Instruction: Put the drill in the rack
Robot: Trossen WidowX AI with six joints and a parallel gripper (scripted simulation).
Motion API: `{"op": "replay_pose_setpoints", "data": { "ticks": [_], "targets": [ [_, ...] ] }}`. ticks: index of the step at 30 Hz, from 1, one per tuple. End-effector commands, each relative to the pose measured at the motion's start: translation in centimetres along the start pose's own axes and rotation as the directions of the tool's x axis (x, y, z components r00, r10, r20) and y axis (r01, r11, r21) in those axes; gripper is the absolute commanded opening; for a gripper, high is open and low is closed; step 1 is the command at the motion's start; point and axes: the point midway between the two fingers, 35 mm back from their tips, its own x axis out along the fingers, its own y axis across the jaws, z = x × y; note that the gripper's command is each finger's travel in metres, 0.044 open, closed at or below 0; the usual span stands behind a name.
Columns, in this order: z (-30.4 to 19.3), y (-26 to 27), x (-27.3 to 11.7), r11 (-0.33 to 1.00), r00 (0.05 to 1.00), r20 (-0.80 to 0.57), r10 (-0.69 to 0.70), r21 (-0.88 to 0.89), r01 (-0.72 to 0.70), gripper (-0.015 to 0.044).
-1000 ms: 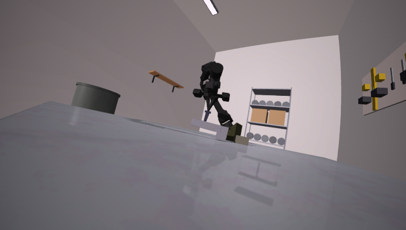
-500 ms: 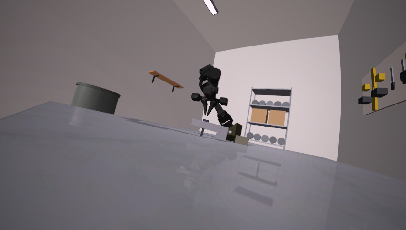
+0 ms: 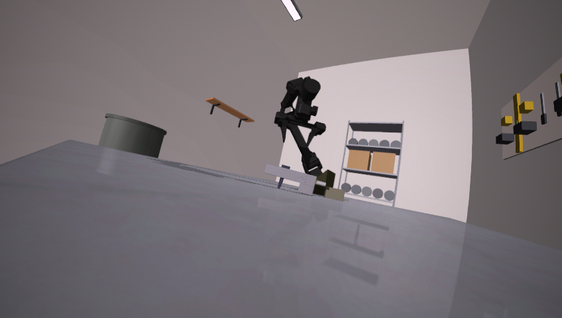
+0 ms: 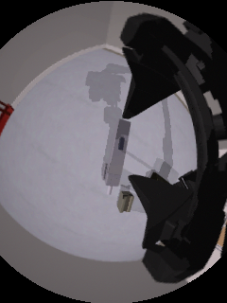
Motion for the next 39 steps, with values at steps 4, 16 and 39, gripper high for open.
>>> {"op": "replay_pose_setpoints", "data": {
  "ticks": [4,16,39],
  "targets": [
    [2.1,7.5,5.2,0.771,0.999,-0.051,0.017,-0.636,-0.045,0.044],
    [2.0,13.3,9.7,0.281,0.996,-0.083,0.022,-0.956,-0.086,0.044],
    [1.8,12.8,11.4,0.281,0.996,-0.082,0.022,-0.956,-0.085,0.044]
  ]
}}
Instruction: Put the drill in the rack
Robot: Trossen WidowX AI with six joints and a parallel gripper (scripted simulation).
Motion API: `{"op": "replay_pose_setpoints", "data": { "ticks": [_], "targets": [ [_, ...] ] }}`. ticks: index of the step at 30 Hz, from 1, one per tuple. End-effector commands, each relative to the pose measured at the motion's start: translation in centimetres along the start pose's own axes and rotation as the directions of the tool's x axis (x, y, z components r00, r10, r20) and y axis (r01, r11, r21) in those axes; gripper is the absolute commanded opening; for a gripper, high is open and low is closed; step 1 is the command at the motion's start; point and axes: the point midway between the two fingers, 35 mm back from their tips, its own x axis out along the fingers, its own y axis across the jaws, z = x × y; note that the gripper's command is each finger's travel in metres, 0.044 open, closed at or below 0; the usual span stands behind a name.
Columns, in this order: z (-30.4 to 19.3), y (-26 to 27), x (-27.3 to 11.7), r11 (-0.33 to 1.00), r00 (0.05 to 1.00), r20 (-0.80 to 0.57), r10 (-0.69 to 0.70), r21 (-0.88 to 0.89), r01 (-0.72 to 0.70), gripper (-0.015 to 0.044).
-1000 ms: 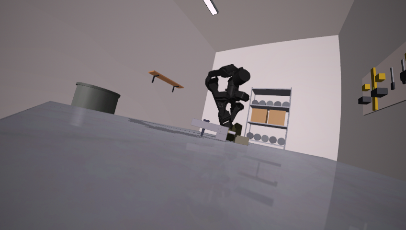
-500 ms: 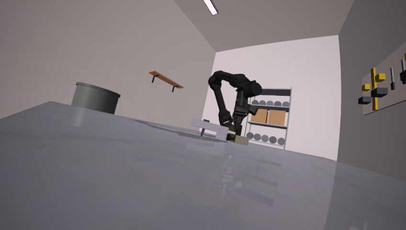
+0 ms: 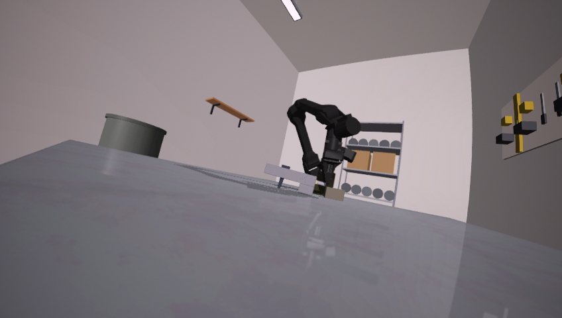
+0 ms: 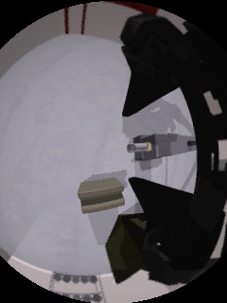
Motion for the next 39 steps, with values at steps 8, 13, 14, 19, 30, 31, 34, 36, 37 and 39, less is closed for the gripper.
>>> {"op": "replay_pose_setpoints", "data": {
  "ticks": [8,13,14,19,30,31,34,36,37,39],
  "targets": [
    [-0.5,0.1,1.8,1.0,1.0,-0.006,0.002,-0.006,-0.002,0.044],
    [-0.8,0.2,2.5,1.0,1.0,-0.007,0.002,-0.006,-0.002,0.044],
    [-0.8,0.2,2.7,1.0,1.0,-0.007,0.002,-0.006,-0.002,0.044],
    [-1.1,0.2,3.5,1.0,1.0,-0.008,0.002,-0.006,-0.002,0.044],
    [-1.1,0.1,3.5,1.0,1.0,-0.003,0.002,0.001,-0.002,0.0256],
    [-1.1,0.1,3.5,1.0,1.0,-0.003,0.002,0.001,-0.002,0.023],
    [-1.1,0.1,3.5,1.0,1.0,-0.003,0.002,0.001,-0.002,0.0151],
    [-1.1,0.1,3.5,1.0,1.0,-0.003,0.002,0.001,-0.002,0.0099],
    [-1.1,0.1,3.5,1.0,1.0,-0.003,0.002,0.001,-0.002,0.0073],
    [-1.1,0.1,3.5,1.0,1.0,-0.003,0.002,0.001,-0.002,0.004]
  ]
}}
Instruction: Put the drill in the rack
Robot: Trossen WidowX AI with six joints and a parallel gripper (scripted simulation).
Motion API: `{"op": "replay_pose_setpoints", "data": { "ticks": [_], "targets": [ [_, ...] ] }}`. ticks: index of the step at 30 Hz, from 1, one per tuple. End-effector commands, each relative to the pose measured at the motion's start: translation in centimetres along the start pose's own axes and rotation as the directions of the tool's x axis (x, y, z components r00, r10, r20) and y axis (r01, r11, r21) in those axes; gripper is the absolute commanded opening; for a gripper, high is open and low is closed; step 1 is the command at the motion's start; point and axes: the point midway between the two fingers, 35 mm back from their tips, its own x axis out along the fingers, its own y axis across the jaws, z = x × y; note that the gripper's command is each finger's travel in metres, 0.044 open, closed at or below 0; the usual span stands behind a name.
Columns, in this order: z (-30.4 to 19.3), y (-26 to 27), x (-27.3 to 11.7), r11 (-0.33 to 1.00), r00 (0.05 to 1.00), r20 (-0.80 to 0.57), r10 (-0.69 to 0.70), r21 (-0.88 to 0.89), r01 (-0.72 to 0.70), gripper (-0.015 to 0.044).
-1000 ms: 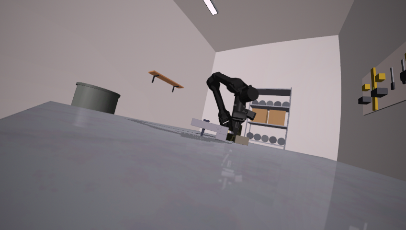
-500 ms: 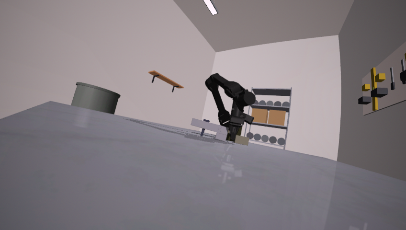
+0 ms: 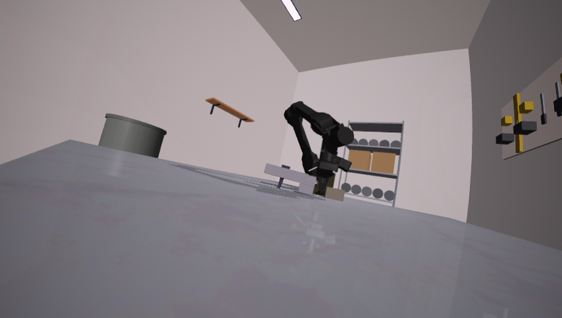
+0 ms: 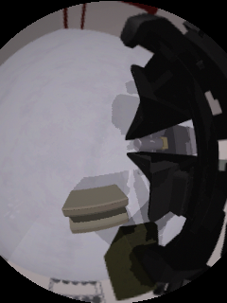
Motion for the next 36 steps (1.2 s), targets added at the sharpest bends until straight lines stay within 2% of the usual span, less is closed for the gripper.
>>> {"op": "replay_pose_setpoints", "data": {
  "ticks": [1,6,36],
  "targets": [
    [0.0,0.0,0.0,1.0,1.0,0.001,0.0,0.001,0.0,0.0033],
    [0.0,0.0,0.0,1.0,1.0,0.001,0.0,0.001,0.0,0.0],
    [4.1,-0.2,0.0,1.0,1.0,-0.002,0.0,-0.005,0.0,0.0]
  ]
}}
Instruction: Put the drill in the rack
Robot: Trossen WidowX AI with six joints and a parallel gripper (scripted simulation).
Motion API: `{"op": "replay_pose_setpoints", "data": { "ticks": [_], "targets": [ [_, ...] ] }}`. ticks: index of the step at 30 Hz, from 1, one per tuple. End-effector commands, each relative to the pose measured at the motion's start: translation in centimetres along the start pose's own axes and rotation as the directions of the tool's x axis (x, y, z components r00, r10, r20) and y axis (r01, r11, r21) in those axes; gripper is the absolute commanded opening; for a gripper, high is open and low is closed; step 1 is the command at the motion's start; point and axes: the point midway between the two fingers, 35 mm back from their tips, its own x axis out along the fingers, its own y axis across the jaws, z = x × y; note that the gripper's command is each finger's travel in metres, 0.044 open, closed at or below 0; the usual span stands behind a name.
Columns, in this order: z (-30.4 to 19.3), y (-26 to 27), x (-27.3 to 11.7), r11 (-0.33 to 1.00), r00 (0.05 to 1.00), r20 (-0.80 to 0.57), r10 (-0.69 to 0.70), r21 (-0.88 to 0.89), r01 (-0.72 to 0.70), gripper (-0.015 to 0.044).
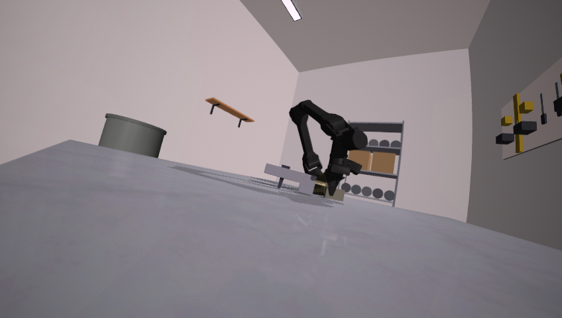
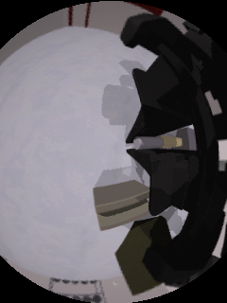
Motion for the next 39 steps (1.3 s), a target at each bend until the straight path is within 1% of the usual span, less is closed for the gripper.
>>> {"op": "replay_pose_setpoints", "data": {
  "ticks": [1,4,21,39],
  "targets": [
    [0.7,-0.3,-0.2,1.0,1.0,0.005,-0.009,0.005,0.009,0.0],
    [1.0,-0.3,-0.2,1.0,1.0,0.005,-0.009,0.005,0.009,0.0],
    [0.2,0.0,0.1,1.0,1.0,0.005,-0.008,0.005,0.008,0.044],
    [-0.7,-0.1,0.3,1.0,1.0,0.004,-0.008,0.005,0.008,0.044]
  ]
}}
